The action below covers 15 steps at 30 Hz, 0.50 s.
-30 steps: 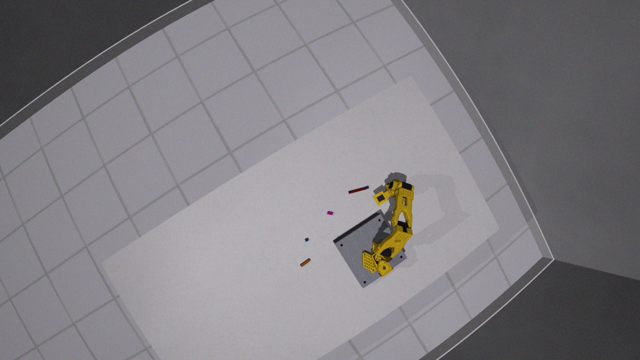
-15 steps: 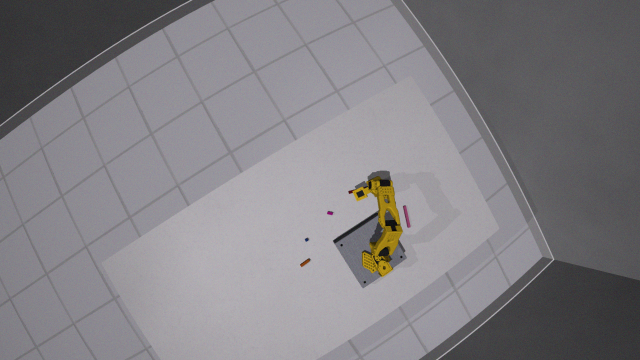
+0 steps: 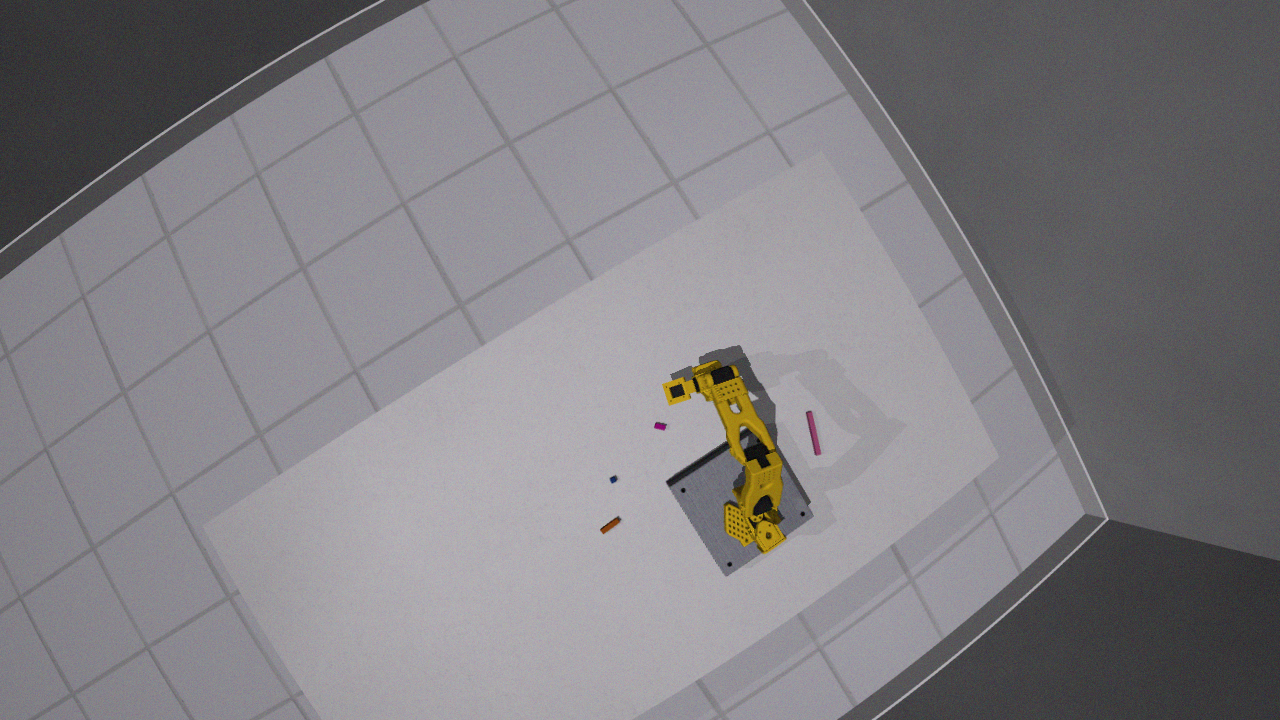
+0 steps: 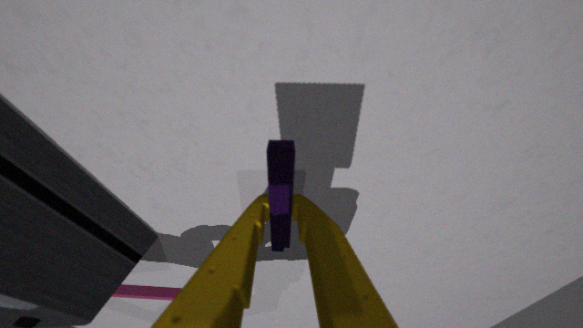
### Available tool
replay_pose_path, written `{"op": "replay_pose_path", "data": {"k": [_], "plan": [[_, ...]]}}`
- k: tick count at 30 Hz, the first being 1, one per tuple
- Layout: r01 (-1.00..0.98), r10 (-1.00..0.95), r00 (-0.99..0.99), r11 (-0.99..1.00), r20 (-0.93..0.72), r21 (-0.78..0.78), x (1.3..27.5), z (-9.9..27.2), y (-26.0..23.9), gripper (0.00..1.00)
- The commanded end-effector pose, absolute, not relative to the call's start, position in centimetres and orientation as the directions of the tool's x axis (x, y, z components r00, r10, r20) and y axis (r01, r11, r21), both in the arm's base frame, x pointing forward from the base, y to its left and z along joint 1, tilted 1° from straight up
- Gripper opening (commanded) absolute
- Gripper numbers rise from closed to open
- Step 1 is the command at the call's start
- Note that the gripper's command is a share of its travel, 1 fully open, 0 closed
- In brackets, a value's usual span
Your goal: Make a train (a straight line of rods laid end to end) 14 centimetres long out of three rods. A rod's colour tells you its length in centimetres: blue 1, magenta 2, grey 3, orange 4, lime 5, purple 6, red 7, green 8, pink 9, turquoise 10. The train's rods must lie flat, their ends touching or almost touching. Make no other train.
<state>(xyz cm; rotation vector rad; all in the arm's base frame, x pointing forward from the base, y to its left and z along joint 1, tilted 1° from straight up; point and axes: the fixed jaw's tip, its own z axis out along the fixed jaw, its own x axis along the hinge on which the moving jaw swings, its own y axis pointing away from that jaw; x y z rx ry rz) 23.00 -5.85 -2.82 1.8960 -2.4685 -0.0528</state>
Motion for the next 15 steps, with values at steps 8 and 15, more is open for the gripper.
{"op": "replay_pose_path", "data": {"k": [8,15], "plan": [[-0.952,-0.953,-0.304,0.304,0.006,0.029,23.6,-2.7,-2.8,0.0],[-0.95,-0.951,-0.31,0.311,0.006,0.029,23.7,-2.7,-2.4,0.0]]}}
